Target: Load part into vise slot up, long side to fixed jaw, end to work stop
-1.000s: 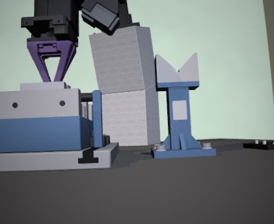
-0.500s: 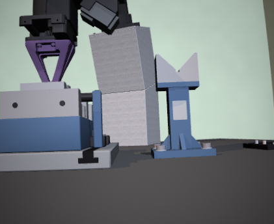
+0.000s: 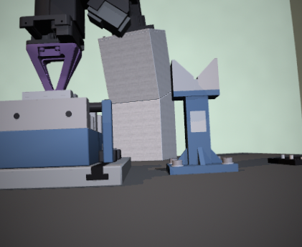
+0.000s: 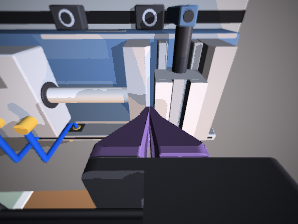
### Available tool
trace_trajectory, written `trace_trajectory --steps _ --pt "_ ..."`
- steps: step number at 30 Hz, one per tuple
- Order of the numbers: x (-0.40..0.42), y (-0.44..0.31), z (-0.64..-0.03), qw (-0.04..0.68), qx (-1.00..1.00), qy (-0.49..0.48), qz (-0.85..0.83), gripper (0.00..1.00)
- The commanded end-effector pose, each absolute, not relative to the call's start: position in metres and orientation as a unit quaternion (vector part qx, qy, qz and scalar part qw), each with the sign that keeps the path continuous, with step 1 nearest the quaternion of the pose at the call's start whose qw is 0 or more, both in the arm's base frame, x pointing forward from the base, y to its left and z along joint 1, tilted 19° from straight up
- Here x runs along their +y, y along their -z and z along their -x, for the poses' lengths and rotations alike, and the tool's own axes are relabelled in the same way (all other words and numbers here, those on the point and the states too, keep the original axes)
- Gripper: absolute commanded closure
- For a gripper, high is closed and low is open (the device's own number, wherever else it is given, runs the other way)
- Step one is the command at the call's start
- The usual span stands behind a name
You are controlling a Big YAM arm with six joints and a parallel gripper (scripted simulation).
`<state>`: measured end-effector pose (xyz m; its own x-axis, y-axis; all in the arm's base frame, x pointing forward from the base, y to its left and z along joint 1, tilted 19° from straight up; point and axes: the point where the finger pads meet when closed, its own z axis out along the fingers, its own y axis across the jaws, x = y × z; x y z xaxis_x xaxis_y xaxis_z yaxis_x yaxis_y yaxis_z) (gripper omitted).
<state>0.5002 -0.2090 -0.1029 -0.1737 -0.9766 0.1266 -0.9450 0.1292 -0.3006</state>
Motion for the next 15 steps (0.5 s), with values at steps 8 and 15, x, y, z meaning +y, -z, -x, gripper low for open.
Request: trace_trajectory --steps 8,15 --pt "-0.2072 0.0980 -0.5138 0.055 0.748 0.162 0.641 1.00" --pt "-0.2059 0.0985 -0.5155 0.055 0.748 0.162 0.641 1.00"
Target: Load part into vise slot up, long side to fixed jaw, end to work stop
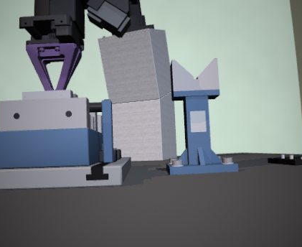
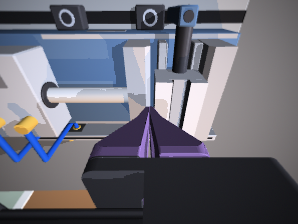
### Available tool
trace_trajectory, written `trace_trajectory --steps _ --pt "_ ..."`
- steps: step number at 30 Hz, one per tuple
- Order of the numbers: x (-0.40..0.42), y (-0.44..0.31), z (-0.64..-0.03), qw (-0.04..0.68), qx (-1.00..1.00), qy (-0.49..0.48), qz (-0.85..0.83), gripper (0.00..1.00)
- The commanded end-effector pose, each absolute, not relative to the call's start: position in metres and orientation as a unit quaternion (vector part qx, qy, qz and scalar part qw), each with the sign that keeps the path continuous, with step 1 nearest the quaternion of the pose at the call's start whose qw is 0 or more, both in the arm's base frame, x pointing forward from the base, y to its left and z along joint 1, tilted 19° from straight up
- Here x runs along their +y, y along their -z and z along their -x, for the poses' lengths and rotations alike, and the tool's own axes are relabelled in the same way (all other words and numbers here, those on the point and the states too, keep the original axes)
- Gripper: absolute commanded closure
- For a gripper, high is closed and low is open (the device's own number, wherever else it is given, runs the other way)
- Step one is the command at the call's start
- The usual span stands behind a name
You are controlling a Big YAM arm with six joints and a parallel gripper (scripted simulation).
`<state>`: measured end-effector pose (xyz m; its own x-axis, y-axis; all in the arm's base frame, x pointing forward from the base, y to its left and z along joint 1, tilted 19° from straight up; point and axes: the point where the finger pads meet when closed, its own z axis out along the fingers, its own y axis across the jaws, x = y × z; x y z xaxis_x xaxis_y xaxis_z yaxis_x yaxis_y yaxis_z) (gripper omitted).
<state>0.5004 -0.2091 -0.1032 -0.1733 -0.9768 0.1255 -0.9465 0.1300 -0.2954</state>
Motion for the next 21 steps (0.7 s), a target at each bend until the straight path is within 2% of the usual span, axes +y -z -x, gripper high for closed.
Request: trace_trajectory --steps 1,21 --pt "-0.2059 0.0985 -0.5158 0.055 0.748 0.162 0.641 1.00" --pt "-0.2065 0.0970 -0.5179 0.056 0.748 0.164 0.641 1.00"
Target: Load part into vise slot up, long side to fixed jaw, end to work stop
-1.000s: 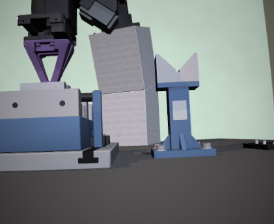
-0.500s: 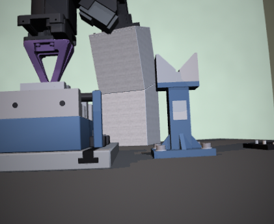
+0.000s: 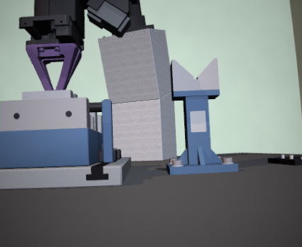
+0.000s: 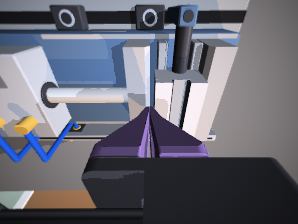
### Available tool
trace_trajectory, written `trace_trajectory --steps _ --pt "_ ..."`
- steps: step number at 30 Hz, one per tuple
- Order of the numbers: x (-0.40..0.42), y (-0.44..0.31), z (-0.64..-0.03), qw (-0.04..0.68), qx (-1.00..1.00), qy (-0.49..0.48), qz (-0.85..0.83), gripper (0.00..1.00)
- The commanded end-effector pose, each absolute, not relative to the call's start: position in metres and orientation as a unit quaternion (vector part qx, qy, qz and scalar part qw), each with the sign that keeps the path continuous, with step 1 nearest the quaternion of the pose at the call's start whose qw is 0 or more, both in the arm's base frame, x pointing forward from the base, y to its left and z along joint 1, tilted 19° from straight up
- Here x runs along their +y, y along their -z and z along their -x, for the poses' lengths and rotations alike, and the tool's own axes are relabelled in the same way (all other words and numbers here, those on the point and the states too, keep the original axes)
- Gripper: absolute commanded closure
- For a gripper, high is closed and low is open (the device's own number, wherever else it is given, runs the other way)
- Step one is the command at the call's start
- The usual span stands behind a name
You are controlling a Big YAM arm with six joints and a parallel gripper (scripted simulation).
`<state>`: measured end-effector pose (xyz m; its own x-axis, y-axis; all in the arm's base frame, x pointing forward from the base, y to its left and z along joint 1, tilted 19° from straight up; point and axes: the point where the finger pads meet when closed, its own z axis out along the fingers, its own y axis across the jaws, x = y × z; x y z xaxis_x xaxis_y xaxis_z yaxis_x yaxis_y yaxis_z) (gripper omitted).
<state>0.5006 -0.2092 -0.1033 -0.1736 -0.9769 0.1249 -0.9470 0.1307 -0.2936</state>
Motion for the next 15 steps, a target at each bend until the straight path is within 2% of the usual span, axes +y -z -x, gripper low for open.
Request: trace_trajectory --steps 1,15 --pt "-0.2065 0.0968 -0.5180 0.056 0.747 0.164 0.641 1.00" --pt "-0.2067 0.0951 -0.5187 0.057 0.747 0.166 0.641 1.00"
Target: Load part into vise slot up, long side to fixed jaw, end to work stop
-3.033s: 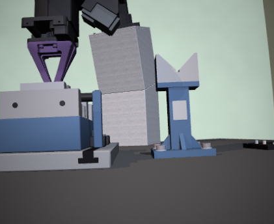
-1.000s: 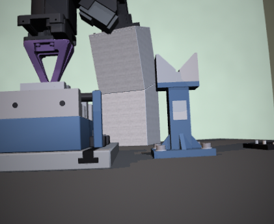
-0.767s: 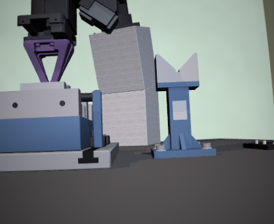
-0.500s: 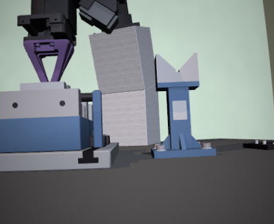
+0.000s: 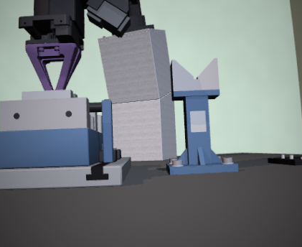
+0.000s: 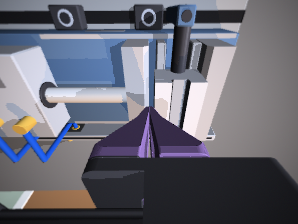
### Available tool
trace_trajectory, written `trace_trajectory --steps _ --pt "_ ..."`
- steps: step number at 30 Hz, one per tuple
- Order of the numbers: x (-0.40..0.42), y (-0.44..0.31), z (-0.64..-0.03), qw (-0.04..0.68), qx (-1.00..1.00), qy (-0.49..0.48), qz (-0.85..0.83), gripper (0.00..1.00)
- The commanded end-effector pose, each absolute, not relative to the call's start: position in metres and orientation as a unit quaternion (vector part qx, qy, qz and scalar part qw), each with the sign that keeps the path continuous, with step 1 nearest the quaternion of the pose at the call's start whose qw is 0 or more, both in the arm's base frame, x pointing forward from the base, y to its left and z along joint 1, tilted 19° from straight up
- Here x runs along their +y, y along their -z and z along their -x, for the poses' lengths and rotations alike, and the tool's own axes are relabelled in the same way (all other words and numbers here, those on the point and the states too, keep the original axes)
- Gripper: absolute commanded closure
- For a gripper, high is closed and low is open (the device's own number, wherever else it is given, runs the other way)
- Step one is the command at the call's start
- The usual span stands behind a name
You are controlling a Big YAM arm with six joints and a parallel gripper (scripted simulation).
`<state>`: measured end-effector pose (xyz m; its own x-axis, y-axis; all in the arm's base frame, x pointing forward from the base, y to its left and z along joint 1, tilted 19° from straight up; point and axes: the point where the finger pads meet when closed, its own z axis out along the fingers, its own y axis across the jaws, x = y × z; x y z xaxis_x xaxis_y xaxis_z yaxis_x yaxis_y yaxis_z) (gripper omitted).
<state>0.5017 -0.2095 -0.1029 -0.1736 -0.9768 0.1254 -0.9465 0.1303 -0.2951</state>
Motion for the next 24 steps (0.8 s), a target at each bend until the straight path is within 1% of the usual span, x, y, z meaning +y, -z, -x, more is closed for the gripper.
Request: trace_trajectory --steps 1,9,15,19,20,24 --pt "-0.207 0.095 -0.519 0.057 0.747 0.166 0.641 1.00" --pt "-0.207 0.094 -0.520 0.059 0.747 0.168 0.641 1.00" --pt "-0.206 0.094 -0.508 0.058 0.747 0.168 0.641 1.00" --pt "-0.208 0.090 -0.507 0.059 0.747 0.171 0.640 1.00" --pt "-0.213 0.083 -0.516 0.063 0.746 0.179 0.639 1.00" --pt "-0.212 0.090 -0.502 0.059 0.747 0.172 0.640 1.00"
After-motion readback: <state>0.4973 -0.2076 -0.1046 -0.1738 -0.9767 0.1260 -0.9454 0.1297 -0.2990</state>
